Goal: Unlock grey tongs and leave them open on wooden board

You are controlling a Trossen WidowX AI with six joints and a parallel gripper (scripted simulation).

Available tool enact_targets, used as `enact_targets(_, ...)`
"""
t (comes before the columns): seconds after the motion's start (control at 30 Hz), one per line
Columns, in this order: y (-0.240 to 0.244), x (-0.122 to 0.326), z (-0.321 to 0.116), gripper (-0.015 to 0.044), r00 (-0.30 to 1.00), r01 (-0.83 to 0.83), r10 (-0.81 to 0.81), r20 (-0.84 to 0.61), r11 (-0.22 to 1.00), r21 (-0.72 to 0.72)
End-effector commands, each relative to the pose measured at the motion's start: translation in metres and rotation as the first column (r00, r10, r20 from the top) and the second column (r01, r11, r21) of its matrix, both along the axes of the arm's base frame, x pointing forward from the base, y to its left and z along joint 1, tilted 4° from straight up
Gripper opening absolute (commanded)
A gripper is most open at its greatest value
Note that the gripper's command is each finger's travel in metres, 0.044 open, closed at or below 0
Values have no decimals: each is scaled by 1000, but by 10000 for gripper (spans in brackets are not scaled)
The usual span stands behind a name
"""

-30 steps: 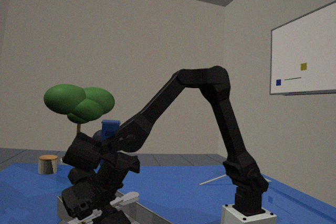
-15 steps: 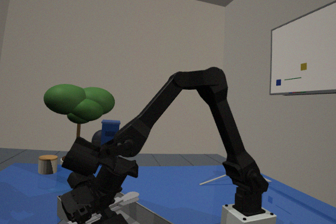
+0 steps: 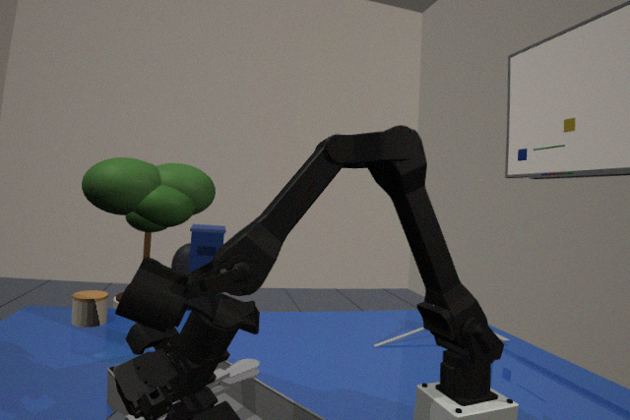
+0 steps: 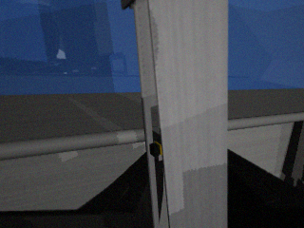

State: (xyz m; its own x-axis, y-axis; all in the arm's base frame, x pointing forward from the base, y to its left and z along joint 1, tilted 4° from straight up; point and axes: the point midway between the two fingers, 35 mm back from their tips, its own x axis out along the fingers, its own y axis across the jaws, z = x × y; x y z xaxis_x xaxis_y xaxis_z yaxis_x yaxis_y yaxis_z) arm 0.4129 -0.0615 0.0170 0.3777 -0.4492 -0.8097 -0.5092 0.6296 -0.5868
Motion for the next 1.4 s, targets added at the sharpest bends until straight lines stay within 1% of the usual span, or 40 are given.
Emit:
enact_targets(0.0, 0, 0, 0, 75, 1000, 0, 0, 0, 1000, 0)
enact_targets(0.2, 0, 0, 0, 35, 1000, 0, 0, 0, 1000, 0)
enact_targets(0.37, 0, 0, 0, -96, 1000, 0, 0, 0, 1000, 0)
enact_targets(0.43, 1, 1, 9, -148, 1000, -1, 1, -1, 1000, 0)
enact_targets(0.53, 3, 1, 37, -150, 1000, -4, 4, -4, 1000, 2)
enact_targets(0.6, 4, -2, 64, -150, 1000, -6, 6, -8, 1000, 3)
enact_targets(0.67, 5, -4, 76, -150, 1000, -8, 8, -10, 1000, 4)
enact_targets(1.07, 5, -4, 76, -150, 1000, -9, 9, -16, 1000, 10)
enact_targets(1.37, 7, -3, 72, -150, 993, -14, 27, -114, 993, 114)
